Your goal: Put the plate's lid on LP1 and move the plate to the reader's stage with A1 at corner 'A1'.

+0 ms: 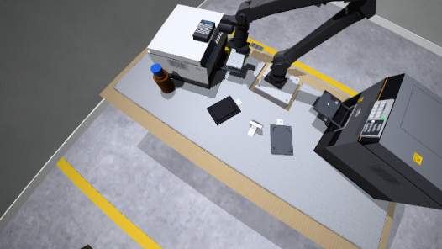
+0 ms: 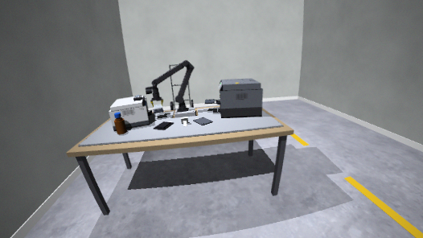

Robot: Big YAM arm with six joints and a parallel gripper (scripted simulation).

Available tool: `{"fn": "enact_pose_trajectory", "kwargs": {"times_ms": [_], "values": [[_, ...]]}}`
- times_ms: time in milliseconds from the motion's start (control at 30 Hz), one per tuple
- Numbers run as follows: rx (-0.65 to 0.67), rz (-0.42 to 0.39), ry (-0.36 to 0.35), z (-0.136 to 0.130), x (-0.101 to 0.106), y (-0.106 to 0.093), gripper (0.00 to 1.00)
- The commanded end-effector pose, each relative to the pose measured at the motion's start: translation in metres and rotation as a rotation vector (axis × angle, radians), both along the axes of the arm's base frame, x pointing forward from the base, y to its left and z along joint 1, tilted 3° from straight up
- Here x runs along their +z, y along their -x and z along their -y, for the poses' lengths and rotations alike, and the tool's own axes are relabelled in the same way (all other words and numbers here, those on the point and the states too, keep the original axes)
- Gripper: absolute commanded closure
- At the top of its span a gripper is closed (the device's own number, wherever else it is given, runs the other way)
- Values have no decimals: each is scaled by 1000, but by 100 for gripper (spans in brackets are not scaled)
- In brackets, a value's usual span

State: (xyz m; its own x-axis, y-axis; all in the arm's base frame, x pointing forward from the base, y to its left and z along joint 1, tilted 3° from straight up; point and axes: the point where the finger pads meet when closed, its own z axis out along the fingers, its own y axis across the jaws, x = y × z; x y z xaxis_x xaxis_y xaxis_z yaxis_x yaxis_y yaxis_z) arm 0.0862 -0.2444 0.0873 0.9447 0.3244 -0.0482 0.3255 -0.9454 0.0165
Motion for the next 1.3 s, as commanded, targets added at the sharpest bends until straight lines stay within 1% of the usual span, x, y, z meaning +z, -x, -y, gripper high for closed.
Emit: {"fn": "enact_pose_trajectory", "kwargs": {"times_ms": [0, 367, 500, 600, 800, 1067, 1167, 1267], "values": [[-25, 23, 55, 20, 26, -6, 14], [-10, -4, -12, 5, 4, 1, 14], [88, 6, 1, 4, 12, -19, 14], [91, 9, 11, 8, 15, -21, 14], [184, 21, 27, 4, 25, -43, 14], [283, 32, 40, -5, 34, -65, 14], [276, 30, 45, -4, 34, -64, 14], [318, 32, 43, -9, 36, -73, 14]]}}
